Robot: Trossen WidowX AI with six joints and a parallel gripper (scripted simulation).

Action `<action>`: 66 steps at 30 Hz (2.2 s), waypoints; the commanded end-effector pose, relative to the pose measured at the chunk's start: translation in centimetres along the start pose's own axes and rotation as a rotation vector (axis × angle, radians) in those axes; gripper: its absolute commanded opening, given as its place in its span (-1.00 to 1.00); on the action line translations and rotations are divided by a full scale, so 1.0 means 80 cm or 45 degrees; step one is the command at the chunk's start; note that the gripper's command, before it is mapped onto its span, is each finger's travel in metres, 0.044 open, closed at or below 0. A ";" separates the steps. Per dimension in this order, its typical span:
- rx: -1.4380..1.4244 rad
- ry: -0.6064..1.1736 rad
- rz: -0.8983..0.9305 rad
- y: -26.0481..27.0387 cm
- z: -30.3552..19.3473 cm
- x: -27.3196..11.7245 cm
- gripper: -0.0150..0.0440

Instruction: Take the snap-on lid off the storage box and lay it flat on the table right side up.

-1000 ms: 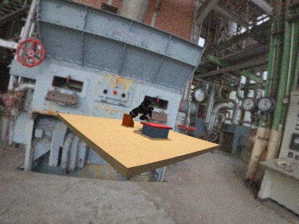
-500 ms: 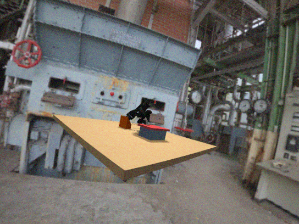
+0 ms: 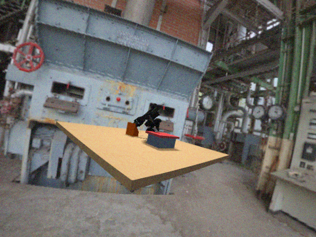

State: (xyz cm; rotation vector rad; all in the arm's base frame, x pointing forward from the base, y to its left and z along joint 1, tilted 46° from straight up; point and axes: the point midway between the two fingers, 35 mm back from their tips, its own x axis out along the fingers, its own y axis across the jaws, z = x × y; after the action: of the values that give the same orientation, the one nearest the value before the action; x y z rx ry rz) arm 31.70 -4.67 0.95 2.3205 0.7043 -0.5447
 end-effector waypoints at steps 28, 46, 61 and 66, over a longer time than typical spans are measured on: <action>0.005 0.002 -0.006 -0.003 0.000 0.007 -0.49; 0.005 0.002 -0.006 0.001 0.000 0.004 -0.49; 0.005 0.002 -0.006 0.003 0.000 0.001 -0.49; 0.005 0.002 -0.006 0.004 0.000 0.000 -0.49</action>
State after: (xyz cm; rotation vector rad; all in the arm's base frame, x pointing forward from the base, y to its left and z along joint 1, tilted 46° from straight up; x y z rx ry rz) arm 31.89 -4.50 0.77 2.3218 0.7220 -0.5533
